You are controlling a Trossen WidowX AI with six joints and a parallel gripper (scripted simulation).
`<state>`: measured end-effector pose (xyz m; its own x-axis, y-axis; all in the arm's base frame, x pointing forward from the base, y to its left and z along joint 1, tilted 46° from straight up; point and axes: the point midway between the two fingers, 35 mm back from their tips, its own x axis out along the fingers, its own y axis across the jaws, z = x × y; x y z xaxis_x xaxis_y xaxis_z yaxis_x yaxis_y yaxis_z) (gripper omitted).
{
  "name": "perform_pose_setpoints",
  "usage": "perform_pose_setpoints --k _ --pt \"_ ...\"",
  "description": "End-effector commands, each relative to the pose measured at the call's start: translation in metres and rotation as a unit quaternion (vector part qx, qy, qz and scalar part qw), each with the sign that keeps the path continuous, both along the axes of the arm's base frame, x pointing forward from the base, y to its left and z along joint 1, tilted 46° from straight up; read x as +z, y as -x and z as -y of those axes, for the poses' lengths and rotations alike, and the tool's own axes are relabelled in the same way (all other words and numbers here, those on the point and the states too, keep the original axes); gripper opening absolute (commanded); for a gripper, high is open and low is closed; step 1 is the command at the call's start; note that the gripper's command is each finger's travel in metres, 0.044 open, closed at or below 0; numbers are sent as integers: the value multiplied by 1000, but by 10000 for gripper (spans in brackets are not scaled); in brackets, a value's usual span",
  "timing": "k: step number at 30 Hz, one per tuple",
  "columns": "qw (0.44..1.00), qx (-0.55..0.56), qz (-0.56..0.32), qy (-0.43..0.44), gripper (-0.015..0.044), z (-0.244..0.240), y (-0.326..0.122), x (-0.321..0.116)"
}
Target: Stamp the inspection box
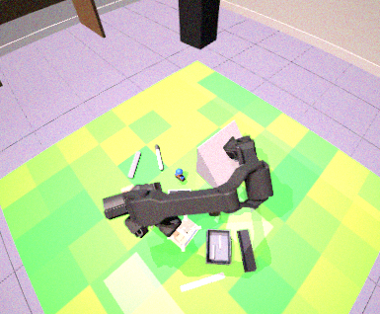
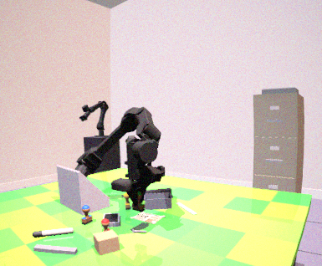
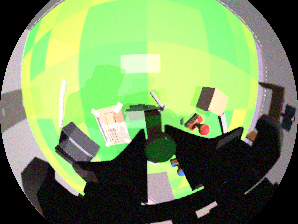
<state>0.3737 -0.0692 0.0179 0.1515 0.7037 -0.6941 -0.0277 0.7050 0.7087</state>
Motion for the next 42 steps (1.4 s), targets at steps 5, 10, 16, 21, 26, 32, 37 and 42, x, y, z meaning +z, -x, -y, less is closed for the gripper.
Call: perform_pose_setpoints --k 5,10,16,21,26,32,37,42 --pt "1000 2 5 4 0 -3 -4 -6" --pt "1000 2 5 4 0 -8 -6 -12" --pt "1000 2 5 4 0 -15 -7 -19" --pt "1000 2 5 4 0 -21 -9 -25" --pt "1000 2 5 3 0 -27 -10 -31" --pt "1000 2 5 3 0 -34 -11 -37" --pt "1000 2 5 2 0 -40 -12 -43" --pt "1000 2 6 2 0 -45 -12 -47"
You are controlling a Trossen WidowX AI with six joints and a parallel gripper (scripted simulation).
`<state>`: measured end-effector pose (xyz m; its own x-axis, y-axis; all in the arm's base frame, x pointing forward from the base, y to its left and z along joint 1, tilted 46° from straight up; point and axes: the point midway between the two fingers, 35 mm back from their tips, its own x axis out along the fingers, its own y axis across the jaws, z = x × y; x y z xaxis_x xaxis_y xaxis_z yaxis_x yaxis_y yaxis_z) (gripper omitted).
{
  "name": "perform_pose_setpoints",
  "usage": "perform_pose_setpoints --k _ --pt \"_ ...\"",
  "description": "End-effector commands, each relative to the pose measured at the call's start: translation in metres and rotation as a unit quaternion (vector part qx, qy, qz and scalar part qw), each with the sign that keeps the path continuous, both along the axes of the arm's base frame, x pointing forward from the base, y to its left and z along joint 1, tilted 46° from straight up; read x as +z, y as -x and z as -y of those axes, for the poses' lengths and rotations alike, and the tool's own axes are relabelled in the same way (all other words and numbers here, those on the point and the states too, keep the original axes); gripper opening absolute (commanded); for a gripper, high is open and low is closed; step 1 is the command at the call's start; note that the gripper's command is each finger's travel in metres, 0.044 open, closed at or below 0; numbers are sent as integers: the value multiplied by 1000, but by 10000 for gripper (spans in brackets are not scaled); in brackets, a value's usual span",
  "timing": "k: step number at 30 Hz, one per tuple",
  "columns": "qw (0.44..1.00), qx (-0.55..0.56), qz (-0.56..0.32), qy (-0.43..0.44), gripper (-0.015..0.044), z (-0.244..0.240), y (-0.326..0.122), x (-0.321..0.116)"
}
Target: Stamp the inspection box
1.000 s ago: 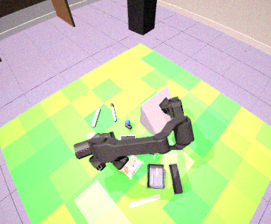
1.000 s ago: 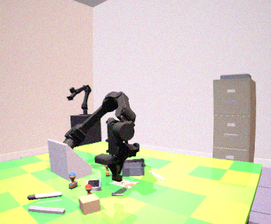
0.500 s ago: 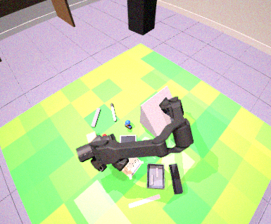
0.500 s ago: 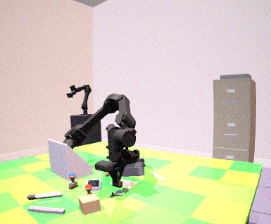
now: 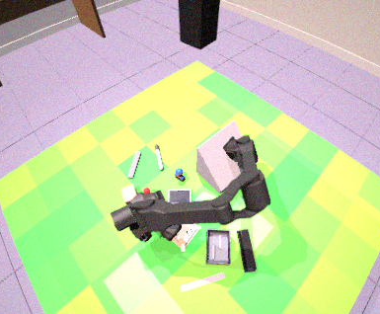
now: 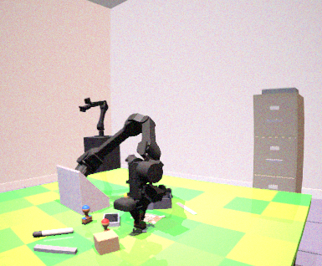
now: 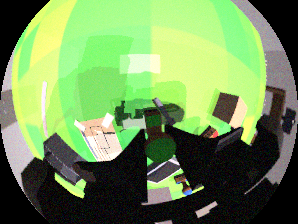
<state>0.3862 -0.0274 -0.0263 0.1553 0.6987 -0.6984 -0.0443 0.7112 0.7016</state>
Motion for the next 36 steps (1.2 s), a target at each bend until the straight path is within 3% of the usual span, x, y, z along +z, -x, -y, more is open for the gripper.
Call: perform_pose_setpoints --k 1,11,15,22,36 --pt "1000 -3 -2 -3 0 -3 0 -3" --pt "1000 0 0 0 261 -1 0 -1" --pt "1000 0 0 1 261 7 0 6" --pt "1000 -3 -3 0 261 79 17 77" --pt "1000 -3 -3 0 261 81 18 80"
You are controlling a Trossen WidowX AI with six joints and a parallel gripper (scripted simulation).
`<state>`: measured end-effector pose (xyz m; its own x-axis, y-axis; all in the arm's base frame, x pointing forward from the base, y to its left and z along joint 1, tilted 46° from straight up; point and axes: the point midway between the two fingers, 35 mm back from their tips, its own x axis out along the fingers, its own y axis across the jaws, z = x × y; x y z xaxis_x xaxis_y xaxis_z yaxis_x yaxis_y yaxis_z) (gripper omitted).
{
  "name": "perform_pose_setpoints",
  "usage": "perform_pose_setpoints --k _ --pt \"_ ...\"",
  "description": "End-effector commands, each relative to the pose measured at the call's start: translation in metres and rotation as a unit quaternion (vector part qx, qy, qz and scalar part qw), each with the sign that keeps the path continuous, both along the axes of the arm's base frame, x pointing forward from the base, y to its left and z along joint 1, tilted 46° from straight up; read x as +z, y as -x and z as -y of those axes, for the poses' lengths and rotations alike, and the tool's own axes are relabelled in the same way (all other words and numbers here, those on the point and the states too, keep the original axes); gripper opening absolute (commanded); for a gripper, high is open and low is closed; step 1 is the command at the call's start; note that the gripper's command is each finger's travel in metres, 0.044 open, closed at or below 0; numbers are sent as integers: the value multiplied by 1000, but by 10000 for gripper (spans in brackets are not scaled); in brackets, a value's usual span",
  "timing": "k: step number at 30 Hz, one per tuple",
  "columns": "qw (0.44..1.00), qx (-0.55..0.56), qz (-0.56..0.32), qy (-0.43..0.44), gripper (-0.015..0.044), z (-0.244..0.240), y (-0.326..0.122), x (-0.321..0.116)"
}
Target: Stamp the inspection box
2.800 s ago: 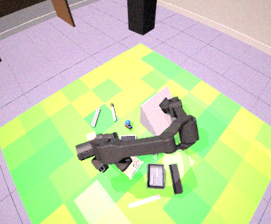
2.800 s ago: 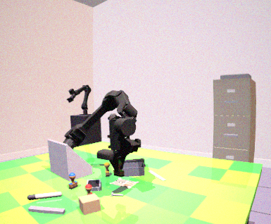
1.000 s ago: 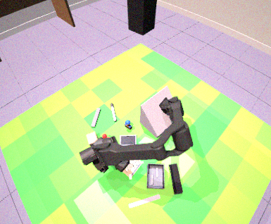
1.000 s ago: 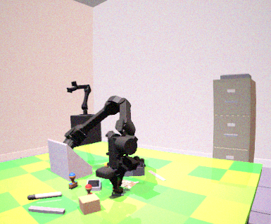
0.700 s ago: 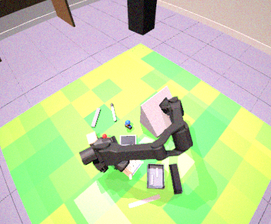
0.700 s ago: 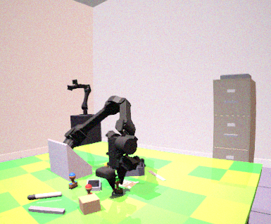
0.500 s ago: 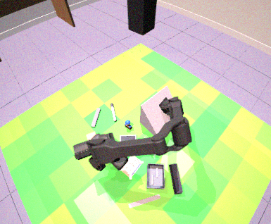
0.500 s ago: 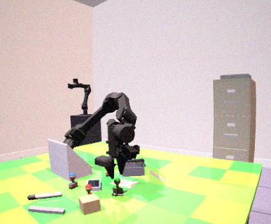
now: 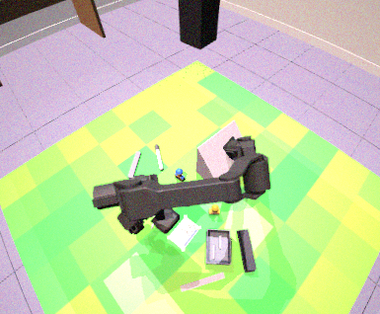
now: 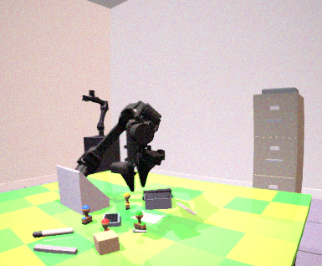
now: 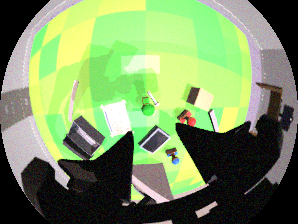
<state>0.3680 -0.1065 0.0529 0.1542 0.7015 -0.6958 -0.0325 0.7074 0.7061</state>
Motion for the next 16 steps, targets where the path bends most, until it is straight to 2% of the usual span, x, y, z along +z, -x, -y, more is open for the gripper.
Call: perform_pose_setpoints --k 1,16 --pt "1000 1 2 3 261 2 0 1" --pt "1000 0 1 1 261 1 0 1"
